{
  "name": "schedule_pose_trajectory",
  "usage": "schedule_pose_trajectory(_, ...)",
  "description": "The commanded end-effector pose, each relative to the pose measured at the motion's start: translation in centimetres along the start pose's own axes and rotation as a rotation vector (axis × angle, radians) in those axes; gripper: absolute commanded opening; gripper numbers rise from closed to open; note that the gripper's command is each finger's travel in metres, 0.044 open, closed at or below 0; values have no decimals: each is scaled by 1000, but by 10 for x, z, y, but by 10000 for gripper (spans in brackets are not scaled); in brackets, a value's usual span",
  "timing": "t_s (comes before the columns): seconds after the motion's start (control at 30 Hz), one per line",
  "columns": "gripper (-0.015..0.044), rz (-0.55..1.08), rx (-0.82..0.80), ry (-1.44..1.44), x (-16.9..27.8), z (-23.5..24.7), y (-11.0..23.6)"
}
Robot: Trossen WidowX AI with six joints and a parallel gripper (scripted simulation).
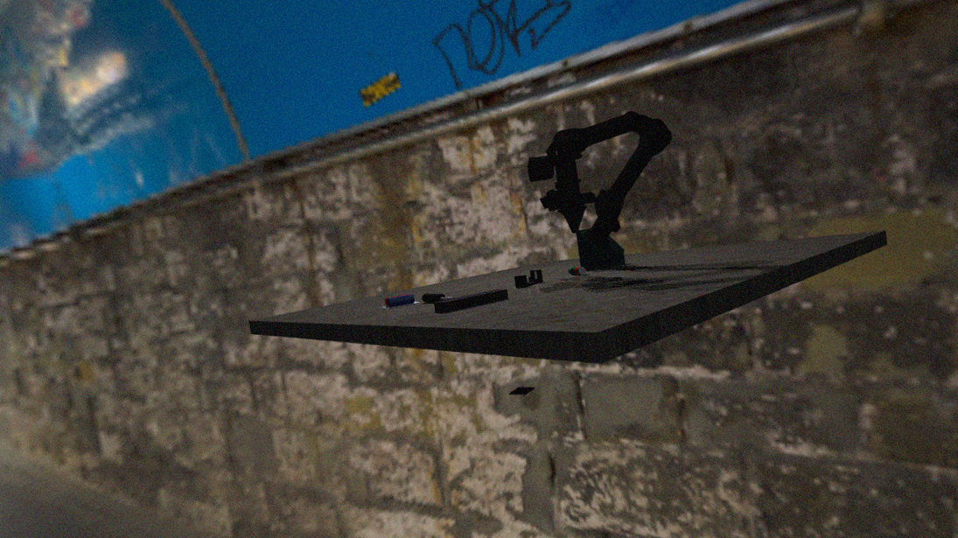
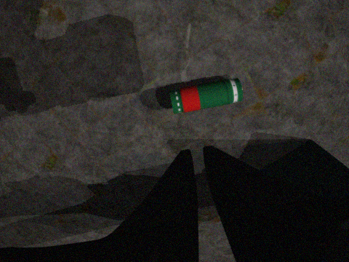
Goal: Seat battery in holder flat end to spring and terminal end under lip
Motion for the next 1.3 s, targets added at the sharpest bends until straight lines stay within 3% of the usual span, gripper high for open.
schedule_pose_trajectory(0.0, 105, 1, -1, -181, 0, -3, -8)
schedule_pose_trajectory(0.17, 235, 0, 0, -619, 0, -9, -26)
schedule_pose_trajectory(0.43, 235, 1, 0, -1319, 3, -18, -55)
schedule_pose_trajectory(0.57, 235, 2, 0, -1500, 5, -21, -63)
schedule_pose_trajectory(1.27, 235, 2, 0, -1532, 5, -21, -64)
Point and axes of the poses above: the point midway between the two fingers, 35 mm back from their tips, its own y axis back along the fingers, its own z axis across the jaws, x = y × z, the point moved 1 cm from there along y, back along the fingers, and after that the axes turned 14 degrees about y, right-handed, at the moved point
